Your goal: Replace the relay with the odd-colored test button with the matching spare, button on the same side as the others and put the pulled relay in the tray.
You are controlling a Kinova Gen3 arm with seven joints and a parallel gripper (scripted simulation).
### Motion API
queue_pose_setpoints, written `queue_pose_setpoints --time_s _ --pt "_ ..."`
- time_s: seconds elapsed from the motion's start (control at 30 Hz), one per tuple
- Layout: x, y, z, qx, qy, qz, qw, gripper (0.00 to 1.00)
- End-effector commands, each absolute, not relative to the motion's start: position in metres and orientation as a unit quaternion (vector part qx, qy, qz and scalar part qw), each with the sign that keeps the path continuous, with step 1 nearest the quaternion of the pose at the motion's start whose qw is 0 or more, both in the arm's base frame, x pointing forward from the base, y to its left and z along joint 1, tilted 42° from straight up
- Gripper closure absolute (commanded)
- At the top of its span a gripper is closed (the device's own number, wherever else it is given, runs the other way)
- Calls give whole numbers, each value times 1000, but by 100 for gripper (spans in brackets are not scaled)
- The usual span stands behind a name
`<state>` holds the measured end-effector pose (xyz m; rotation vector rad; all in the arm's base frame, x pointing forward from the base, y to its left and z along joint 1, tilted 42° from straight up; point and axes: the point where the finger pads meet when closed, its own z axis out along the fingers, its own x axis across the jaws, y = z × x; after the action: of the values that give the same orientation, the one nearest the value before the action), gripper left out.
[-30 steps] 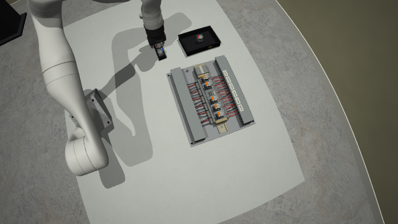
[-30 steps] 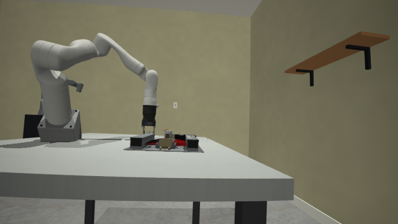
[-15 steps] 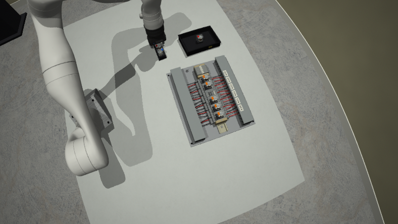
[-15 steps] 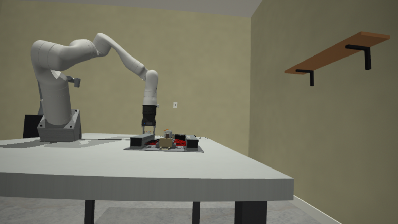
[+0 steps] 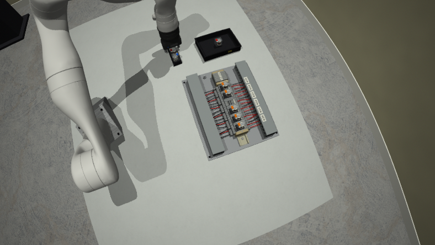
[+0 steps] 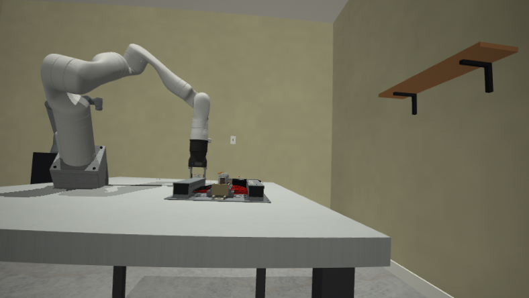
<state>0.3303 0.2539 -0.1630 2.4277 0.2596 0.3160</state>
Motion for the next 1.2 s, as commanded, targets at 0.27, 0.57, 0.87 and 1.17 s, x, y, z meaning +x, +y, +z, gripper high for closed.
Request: queue_pose_setpoints --time_s 0.27,0.57,0.87,1.17 --pt "330 256 -162 930 100 121 332 0" --pt "330 256 -162 930 100 121 332 0" --pt "330 256 -162 930 100 121 332 100" --pt "330 256 -162 930 100 121 332 100"
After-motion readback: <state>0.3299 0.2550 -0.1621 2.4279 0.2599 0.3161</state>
